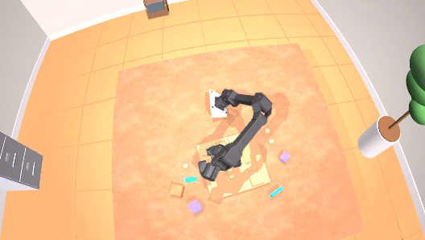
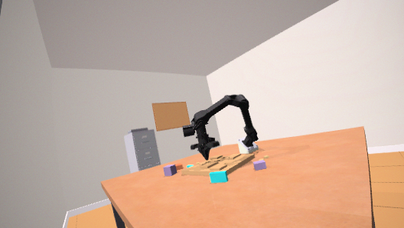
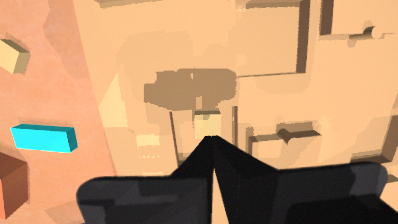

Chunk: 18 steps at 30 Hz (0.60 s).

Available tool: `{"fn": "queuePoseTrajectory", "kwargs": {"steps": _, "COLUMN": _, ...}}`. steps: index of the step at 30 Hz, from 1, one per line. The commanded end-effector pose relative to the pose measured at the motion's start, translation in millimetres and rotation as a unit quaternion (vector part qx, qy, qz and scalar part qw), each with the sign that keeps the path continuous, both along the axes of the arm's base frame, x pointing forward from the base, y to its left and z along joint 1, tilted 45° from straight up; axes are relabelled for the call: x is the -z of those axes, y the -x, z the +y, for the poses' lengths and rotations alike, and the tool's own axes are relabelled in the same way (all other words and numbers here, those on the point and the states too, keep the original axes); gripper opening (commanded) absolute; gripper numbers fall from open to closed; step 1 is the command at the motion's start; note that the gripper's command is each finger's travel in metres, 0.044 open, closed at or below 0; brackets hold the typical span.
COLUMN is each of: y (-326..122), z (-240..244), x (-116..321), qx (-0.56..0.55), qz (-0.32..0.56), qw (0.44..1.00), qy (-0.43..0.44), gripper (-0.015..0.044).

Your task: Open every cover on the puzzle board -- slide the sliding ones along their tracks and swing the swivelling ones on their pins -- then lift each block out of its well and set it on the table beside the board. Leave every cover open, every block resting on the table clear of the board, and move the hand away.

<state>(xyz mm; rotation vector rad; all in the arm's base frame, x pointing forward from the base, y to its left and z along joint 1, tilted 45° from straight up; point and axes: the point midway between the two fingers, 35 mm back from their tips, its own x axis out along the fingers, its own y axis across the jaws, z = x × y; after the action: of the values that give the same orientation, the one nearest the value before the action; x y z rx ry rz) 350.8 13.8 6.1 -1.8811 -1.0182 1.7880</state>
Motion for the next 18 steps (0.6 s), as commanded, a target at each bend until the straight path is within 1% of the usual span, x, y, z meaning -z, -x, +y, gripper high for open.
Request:
{"fn": "queuePoseTrajectory", "kwargs": {"steps": 1, "y": 2.3, "z": 4.8, "x": 6.8, "qx": 0.004, "qz": 0.005, "qw": 1.0, "qy": -0.003, "gripper": 0.0}}
{"fn": "queuePoseTrajectory", "kwargs": {"steps": 18, "y": 3.3, "z": 13.1, "x": 15.9, "qx": 0.004, "qz": 0.005, "qw": 1.0, "qy": -0.004, "gripper": 0.0}}
